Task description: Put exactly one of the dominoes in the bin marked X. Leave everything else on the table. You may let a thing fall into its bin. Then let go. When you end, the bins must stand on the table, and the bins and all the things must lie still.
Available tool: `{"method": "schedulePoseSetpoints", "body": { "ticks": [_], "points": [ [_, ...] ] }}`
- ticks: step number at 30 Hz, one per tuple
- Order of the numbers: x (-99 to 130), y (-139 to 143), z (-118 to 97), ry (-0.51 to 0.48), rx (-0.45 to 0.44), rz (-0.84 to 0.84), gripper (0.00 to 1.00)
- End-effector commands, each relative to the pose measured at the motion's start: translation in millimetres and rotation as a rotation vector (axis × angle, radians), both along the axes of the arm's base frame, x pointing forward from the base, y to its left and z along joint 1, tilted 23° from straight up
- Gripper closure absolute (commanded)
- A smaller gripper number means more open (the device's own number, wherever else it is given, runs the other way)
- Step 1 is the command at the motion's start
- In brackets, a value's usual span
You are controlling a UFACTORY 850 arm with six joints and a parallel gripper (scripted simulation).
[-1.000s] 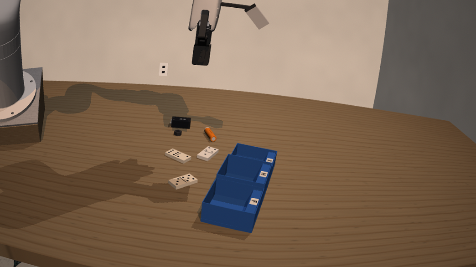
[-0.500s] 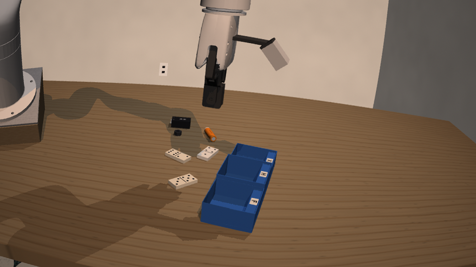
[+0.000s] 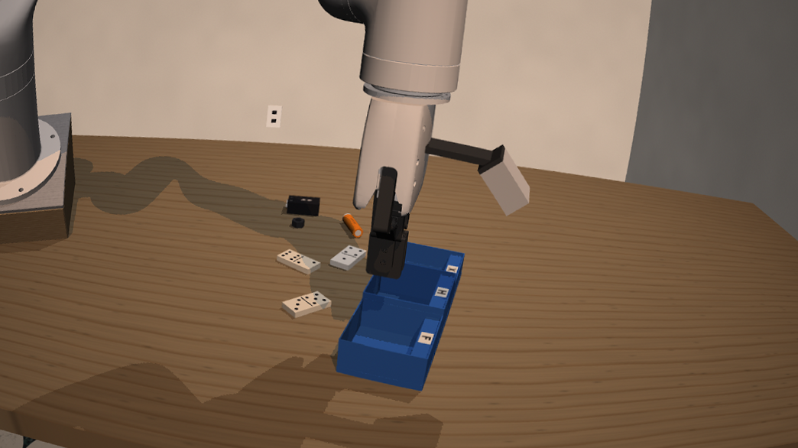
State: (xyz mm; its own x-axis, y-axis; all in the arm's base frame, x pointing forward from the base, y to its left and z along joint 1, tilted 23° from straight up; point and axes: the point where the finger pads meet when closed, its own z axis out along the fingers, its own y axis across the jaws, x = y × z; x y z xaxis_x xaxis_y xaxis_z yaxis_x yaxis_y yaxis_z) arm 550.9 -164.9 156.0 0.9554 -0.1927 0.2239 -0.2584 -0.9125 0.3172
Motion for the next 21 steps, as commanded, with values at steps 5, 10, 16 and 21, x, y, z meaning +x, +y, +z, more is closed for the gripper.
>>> {"method": "schedulePoseSetpoints", "body": {
  "ticks": [5,10,16,21],
  "points": [
    [11.9,-24.7,-3.3,0.000,0.003,0.001,0.93],
    [13.1,-27.6,-10.6,0.001,0.003,0.001,0.93],
    [14.7,-31.4,-20.4,0.001,0.003,0.001,0.93],
    [16.5,-36.2,-32.8,0.001,0.003,0.001,0.93]
  ]
}}
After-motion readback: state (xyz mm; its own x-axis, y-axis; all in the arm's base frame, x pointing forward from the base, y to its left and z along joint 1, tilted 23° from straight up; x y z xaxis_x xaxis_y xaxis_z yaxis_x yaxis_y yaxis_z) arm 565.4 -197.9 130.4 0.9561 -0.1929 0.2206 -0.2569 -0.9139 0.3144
